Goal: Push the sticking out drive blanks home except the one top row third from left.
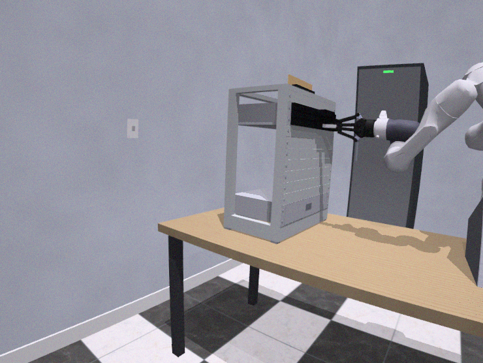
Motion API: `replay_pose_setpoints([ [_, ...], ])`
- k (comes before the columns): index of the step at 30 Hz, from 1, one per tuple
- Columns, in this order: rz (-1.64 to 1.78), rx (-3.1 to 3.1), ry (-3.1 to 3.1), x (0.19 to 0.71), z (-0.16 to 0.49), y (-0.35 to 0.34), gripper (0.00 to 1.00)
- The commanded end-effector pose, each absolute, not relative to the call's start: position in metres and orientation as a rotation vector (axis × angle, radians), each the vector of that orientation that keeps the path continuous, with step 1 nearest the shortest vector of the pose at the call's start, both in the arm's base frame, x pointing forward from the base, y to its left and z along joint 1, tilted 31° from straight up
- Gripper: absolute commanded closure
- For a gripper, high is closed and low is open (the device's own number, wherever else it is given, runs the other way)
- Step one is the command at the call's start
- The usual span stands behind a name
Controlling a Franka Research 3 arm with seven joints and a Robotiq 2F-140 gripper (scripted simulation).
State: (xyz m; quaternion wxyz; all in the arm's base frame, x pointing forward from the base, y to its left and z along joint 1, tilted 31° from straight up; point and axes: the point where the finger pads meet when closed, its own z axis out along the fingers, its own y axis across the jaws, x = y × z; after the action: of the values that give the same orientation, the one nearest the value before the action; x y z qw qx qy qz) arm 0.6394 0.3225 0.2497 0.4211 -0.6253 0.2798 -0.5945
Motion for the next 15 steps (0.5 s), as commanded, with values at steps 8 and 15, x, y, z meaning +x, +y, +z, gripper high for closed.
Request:
replay_pose_setpoints([
  [8, -1.504, -1.578, 0.715, 0.6473, 0.2447, 0.3126, 1.0],
  [15, -1.504, -1.578, 0.715, 0.6473, 0.2447, 0.3126, 1.0],
])
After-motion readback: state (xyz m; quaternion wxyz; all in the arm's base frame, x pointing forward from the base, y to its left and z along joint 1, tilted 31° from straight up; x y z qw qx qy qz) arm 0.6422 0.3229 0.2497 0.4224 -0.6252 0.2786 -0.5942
